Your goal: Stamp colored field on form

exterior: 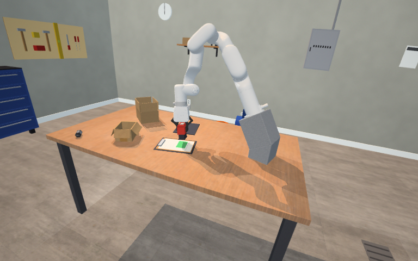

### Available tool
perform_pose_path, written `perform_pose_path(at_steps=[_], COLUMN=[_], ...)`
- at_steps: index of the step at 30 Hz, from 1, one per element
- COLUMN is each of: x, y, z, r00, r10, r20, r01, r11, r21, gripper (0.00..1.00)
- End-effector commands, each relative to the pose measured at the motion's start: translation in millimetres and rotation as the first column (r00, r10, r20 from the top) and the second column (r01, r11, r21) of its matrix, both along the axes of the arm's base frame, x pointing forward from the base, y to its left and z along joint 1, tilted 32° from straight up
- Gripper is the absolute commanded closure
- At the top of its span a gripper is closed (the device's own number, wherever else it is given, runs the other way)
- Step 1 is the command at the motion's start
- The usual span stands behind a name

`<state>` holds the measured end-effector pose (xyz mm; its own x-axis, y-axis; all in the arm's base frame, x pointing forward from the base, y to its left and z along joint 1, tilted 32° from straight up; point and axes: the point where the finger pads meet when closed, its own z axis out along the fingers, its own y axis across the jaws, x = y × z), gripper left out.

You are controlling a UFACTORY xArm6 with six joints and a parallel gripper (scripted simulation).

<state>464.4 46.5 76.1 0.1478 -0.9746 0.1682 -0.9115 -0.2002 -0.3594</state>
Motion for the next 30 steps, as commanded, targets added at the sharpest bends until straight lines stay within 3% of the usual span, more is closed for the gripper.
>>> perform_pose_path(at_steps=[1, 30], x=[-5.8, -7.2], y=[23.4, 26.8], z=[-5.3, -8.2], r00=[0.991, 0.99], r10=[-0.057, -0.057], r20=[0.122, 0.125], r01=[0.07, 0.07], r11=[0.992, 0.992], r21=[-0.105, -0.104], gripper=[0.68, 0.68])
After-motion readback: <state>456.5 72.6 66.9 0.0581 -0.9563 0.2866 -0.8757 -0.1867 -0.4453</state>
